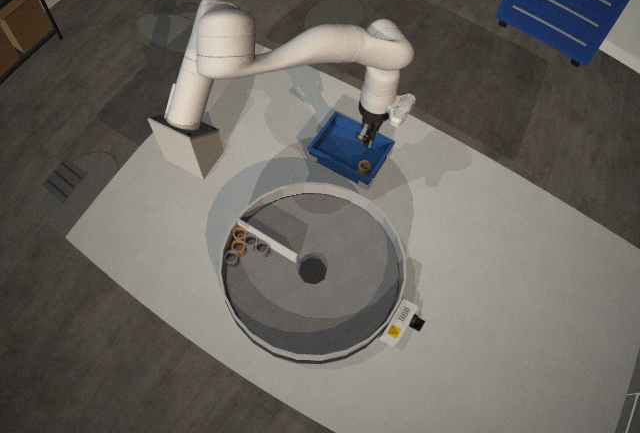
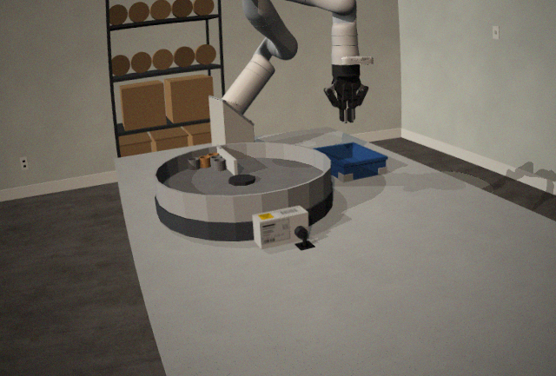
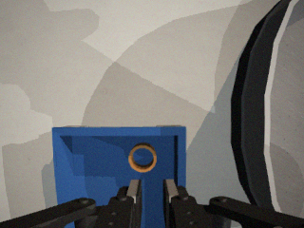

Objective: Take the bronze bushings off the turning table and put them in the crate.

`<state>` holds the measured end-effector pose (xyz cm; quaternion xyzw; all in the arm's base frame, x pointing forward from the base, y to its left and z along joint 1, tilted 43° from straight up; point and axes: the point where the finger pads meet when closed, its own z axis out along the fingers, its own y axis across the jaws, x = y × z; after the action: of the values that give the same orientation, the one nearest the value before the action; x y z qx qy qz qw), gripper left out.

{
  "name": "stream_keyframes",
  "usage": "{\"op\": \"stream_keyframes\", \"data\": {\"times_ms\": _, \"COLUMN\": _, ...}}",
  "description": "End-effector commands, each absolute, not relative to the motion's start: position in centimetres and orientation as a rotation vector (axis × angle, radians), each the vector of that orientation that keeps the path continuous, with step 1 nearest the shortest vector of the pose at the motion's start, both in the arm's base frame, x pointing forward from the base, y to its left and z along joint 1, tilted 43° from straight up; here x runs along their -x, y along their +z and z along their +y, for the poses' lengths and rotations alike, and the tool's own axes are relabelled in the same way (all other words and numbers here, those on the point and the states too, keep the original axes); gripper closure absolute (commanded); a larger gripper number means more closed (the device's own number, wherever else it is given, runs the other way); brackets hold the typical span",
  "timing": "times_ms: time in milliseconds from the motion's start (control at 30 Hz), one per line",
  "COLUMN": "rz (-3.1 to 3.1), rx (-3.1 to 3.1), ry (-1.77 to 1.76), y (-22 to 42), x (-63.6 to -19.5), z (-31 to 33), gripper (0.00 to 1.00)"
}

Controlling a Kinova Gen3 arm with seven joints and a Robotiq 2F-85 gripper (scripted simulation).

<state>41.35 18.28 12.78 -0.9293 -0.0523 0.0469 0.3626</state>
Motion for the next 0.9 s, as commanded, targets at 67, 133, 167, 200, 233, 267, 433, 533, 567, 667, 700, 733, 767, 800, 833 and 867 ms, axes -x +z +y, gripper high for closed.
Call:
{"op": "stream_keyframes", "data": {"times_ms": 67, "rz": -0.134, "rx": 2.393, "ry": 0.119, "y": 12.8, "x": -41.4, "z": 18.2, "gripper": 0.84}}
{"op": "stream_keyframes", "data": {"times_ms": 133, "rz": -0.134, "rx": 2.393, "ry": 0.119, "y": 12.8, "x": -41.4, "z": 18.2, "gripper": 0.84}}
{"op": "stream_keyframes", "data": {"times_ms": 167, "rz": -0.134, "rx": 2.393, "ry": 0.119, "y": 12.8, "x": -41.4, "z": 18.2, "gripper": 0.84}}
{"op": "stream_keyframes", "data": {"times_ms": 200, "rz": -0.134, "rx": 2.393, "ry": 0.119, "y": 12.8, "x": -41.4, "z": 18.2, "gripper": 0.84}}
{"op": "stream_keyframes", "data": {"times_ms": 233, "rz": -0.134, "rx": 2.393, "ry": 0.119, "y": 12.8, "x": -41.4, "z": 18.2, "gripper": 0.84}}
{"op": "stream_keyframes", "data": {"times_ms": 267, "rz": -0.134, "rx": 2.393, "ry": 0.119, "y": 12.8, "x": -41.4, "z": 18.2, "gripper": 0.84}}
{"op": "stream_keyframes", "data": {"times_ms": 433, "rz": -0.134, "rx": 2.393, "ry": 0.119, "y": 12.8, "x": -41.4, "z": 18.2, "gripper": 0.84}}
{"op": "stream_keyframes", "data": {"times_ms": 533, "rz": -0.134, "rx": 2.393, "ry": 0.119, "y": 12.8, "x": -41.4, "z": 18.2, "gripper": 0.84}}
{"op": "stream_keyframes", "data": {"times_ms": 567, "rz": -0.134, "rx": 2.393, "ry": 0.119, "y": 12.8, "x": -41.4, "z": 18.2, "gripper": 0.84}}
{"op": "stream_keyframes", "data": {"times_ms": 667, "rz": -0.134, "rx": 2.393, "ry": 0.119, "y": 12.8, "x": -41.4, "z": 18.2, "gripper": 0.84}}
{"op": "stream_keyframes", "data": {"times_ms": 700, "rz": -0.134, "rx": 2.393, "ry": 0.119, "y": 12.8, "x": -41.4, "z": 18.2, "gripper": 0.84}}
{"op": "stream_keyframes", "data": {"times_ms": 733, "rz": -0.134, "rx": 2.393, "ry": 0.119, "y": 12.8, "x": -41.4, "z": 18.2, "gripper": 0.84}}
{"op": "stream_keyframes", "data": {"times_ms": 767, "rz": -0.134, "rx": 2.393, "ry": 0.119, "y": 12.8, "x": -41.4, "z": 18.2, "gripper": 0.84}}
{"op": "stream_keyframes", "data": {"times_ms": 800, "rz": -0.134, "rx": 2.393, "ry": 0.119, "y": 12.8, "x": -41.4, "z": 18.2, "gripper": 0.84}}
{"op": "stream_keyframes", "data": {"times_ms": 833, "rz": -0.178, "rx": 2.389, "ry": 0.101, "y": 12.1, "x": -41.1, "z": 17.5, "gripper": 0.86}}
{"op": "stream_keyframes", "data": {"times_ms": 867, "rz": -0.223, "rx": 2.385, "ry": 0.084, "y": 11.3, "x": -40.8, "z": 16.7, "gripper": 0.86}}
